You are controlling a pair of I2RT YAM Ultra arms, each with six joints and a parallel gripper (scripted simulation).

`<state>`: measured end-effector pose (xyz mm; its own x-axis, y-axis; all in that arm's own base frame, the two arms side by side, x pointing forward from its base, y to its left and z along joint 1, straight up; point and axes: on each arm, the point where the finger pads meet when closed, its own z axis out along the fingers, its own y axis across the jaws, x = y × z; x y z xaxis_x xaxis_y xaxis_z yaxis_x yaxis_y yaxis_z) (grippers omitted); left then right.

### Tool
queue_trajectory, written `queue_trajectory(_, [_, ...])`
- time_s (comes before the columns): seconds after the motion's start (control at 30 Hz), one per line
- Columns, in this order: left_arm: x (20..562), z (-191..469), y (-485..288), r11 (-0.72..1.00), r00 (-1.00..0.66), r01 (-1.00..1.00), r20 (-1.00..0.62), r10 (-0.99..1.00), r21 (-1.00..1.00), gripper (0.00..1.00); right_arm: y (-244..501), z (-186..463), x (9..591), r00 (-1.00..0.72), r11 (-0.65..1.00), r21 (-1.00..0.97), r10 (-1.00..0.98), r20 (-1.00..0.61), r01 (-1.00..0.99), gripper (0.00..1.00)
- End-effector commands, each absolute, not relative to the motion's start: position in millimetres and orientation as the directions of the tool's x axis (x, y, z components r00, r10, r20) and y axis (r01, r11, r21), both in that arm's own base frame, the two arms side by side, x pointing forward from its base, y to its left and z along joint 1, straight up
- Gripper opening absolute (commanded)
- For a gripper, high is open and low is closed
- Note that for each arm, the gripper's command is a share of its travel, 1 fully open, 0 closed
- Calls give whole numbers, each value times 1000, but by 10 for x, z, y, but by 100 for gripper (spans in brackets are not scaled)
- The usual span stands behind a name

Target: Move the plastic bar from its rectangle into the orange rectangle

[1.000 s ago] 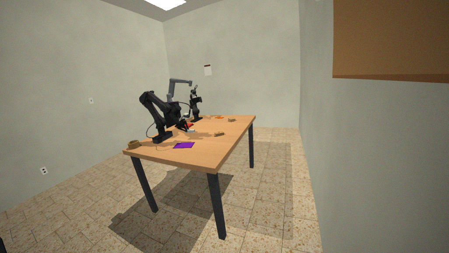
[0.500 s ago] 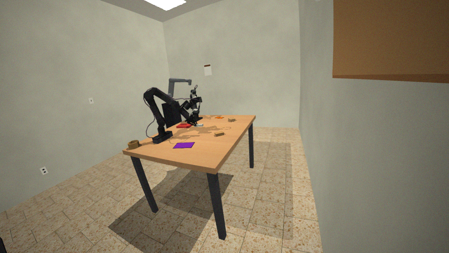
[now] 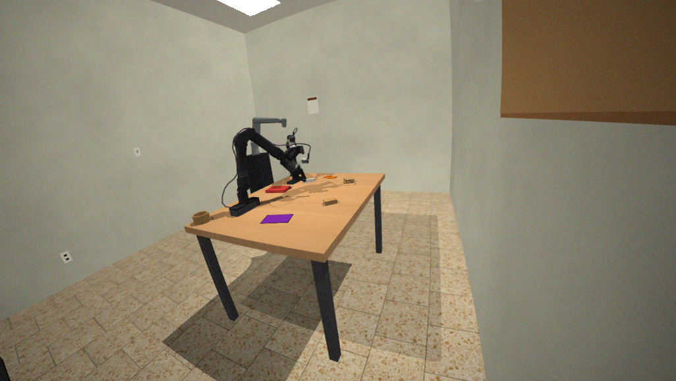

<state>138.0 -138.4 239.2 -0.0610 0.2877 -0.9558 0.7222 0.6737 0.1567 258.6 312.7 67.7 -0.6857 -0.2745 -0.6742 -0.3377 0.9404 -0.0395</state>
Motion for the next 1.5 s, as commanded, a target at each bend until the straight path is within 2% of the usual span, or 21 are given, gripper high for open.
queue_trajectory(0.0, [1389, 2433, -1357, 687, -52, 711, -963, 265, 151, 100, 3143, 728, 2617, -685, 950, -52, -260, -681, -309, 25])
queue_trajectory(0.13, [1389, 2433, -1357, 687, -52, 711, -963, 265, 151, 100, 3235, 762, 2625, -656, 915, -39, -316, -686, -401, 25])
queue_trajectory(0.37, [1389, 2433, -1357, 687, -52, 711, -963, 265, 151, 100, 3256, 753, 2531, -502, 710, -44, -539, -676, -703, 25])
queue_trajectory(0.53, [1389, 2433, -1357, 687, -52, 711, -963, 265, 151, 100, 3218, 742, 2516, -446, 632, -44, -593, -671, -774, 25])
queue_trajectory(0.7, [1389, 2433, -1357, 687, -52, 711, -963, 265, 151, 100, 3222, 800, 2504, -306, 448, -43, -673, -673, -893, 25])
queue_trajectory(1.03, [1389, 2433, -1357, 687, -52, 711, -963, 265, 151, 100, 3100, 688, 2468, -97, 134, -10, -762, -640, -991, 25])
queue_trajectory(1.1, [1389, 2433, -1357, 687, -52, 711, -963, 265, 151, 100, 3100, 688, 2468, -97, 134, -10, -762, -640, -991, 25])
queue_trajectory(1.3, [1389, 2433, -1357, 687, -52, 711, -963, 265, 151, 100, 3072, 699, 2508, 27, -37, 2, -766, -643, -999, 25])
queue_trajectory(1.47, [1389, 2433, -1357, 687, -52, 711, -963, 265, 151, 100, 3080, 713, 2590, 55, -71, -1, -762, -645, -997, 25])
